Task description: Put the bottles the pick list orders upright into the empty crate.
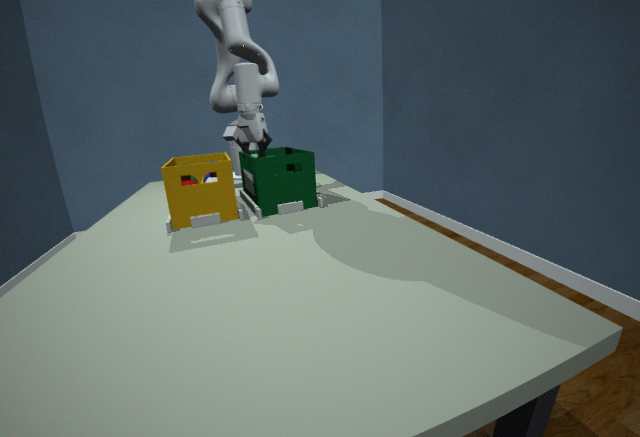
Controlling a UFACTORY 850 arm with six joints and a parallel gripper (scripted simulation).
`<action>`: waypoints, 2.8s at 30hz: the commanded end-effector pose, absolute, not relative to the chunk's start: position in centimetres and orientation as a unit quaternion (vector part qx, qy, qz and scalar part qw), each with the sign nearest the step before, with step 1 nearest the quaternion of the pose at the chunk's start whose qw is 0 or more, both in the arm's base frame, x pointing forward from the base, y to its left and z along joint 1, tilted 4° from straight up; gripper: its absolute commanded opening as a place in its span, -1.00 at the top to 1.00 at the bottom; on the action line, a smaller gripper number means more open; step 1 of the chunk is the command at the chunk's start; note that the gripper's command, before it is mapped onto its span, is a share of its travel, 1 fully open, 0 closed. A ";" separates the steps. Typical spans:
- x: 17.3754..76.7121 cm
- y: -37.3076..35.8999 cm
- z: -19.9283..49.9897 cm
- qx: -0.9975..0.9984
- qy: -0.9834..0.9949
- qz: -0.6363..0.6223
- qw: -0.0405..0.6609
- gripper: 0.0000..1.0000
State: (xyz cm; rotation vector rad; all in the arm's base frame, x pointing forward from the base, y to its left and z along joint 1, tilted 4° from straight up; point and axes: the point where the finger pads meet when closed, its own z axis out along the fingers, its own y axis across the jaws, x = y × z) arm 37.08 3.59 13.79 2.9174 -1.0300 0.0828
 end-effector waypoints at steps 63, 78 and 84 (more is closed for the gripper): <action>38.4 2.6 22.5 0.942 -0.333 0.028 0.023 -0.29; 42.6 -2.3 23.0 0.942 -0.333 0.028 0.023 -0.29; 44.6 -4.5 23.2 0.942 -0.333 0.028 0.023 -0.29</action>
